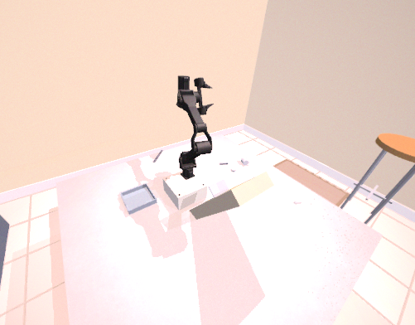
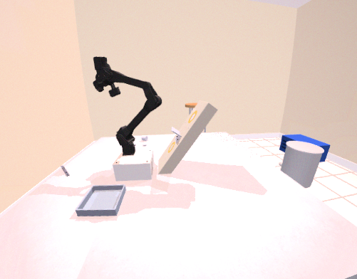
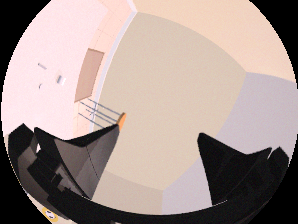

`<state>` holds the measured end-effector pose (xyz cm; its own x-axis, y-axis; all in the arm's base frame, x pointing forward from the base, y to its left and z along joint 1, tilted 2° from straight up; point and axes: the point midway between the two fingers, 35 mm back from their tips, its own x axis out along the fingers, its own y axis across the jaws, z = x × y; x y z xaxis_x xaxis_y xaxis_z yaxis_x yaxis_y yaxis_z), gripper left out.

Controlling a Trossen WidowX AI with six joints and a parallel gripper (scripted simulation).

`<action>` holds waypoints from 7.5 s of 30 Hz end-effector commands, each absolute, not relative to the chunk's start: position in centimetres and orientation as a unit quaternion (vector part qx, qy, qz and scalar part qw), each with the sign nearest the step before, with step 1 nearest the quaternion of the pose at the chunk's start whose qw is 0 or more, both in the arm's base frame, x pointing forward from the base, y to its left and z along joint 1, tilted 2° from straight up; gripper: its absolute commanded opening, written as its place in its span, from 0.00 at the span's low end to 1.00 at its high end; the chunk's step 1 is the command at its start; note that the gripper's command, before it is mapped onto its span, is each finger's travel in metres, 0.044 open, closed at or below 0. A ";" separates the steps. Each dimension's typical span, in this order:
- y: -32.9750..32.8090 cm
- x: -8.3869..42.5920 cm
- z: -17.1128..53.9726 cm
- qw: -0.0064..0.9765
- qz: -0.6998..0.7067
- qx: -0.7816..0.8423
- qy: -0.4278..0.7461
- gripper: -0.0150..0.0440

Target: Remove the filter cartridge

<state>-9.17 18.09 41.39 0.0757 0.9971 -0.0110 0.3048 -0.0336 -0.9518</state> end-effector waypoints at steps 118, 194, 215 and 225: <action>-2.6 32.8 22.6 0.912 0.076 -0.290 0.278 0.44; -2.7 34.5 21.7 0.913 0.076 -0.290 0.278 0.44; -2.6 34.3 21.9 0.912 0.077 -0.291 0.277 0.34; -2.7 34.7 21.6 0.884 0.100 -0.368 0.270 0.25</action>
